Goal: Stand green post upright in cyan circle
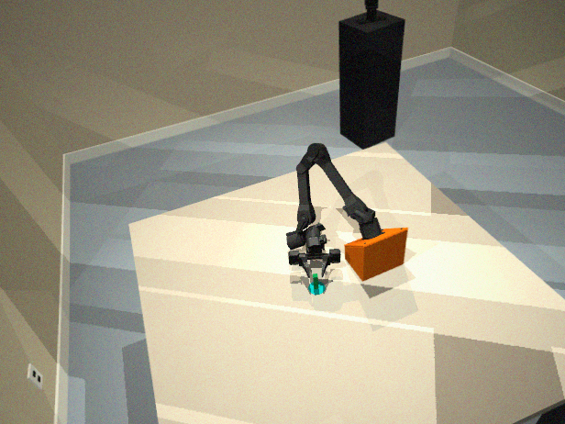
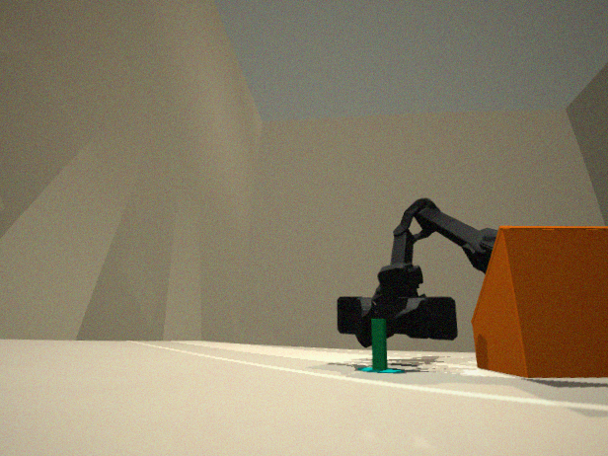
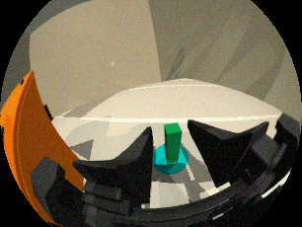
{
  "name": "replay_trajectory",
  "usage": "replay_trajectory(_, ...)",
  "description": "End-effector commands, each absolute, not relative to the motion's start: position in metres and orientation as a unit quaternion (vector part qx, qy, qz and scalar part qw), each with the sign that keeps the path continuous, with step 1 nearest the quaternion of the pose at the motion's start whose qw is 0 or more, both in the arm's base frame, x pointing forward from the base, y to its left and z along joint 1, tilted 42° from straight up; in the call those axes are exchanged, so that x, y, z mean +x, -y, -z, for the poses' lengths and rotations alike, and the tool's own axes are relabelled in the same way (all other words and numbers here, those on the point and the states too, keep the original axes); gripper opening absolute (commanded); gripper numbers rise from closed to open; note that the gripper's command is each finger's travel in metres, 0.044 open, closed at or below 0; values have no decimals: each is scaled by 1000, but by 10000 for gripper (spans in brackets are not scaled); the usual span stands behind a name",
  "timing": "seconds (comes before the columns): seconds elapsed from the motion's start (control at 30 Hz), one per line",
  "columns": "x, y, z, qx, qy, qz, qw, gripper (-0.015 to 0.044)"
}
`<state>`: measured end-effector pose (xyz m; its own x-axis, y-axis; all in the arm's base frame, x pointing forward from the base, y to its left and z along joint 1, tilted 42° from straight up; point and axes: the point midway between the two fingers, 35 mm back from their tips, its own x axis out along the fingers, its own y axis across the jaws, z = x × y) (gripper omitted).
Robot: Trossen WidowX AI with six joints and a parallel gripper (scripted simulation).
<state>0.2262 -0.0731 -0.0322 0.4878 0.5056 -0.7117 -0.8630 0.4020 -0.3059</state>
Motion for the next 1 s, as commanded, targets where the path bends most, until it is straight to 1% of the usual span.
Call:
replay_trajectory(0.0, 226, 74, 33, -339, -266, -431, 793, 311)
replay_trajectory(0.1, 226, 74, 33, -339, -266, -431, 793, 390)
replay_trajectory(0.13, 226, 74, 33, -339, -266, -431, 793, 400)
replay_trajectory(0.67, 234, 26, -24, -316, -252, -426, 810, 400)
replay_trajectory(0.83, 233, 20, -29, -313, -249, -426, 812, 400)
replay_trajectory(0.9, 233, 19, -27, -305, -267, -431, 806, 400)
replay_trajectory(0.97, 233, 14, -21, -286, -314, -442, 790, 400)
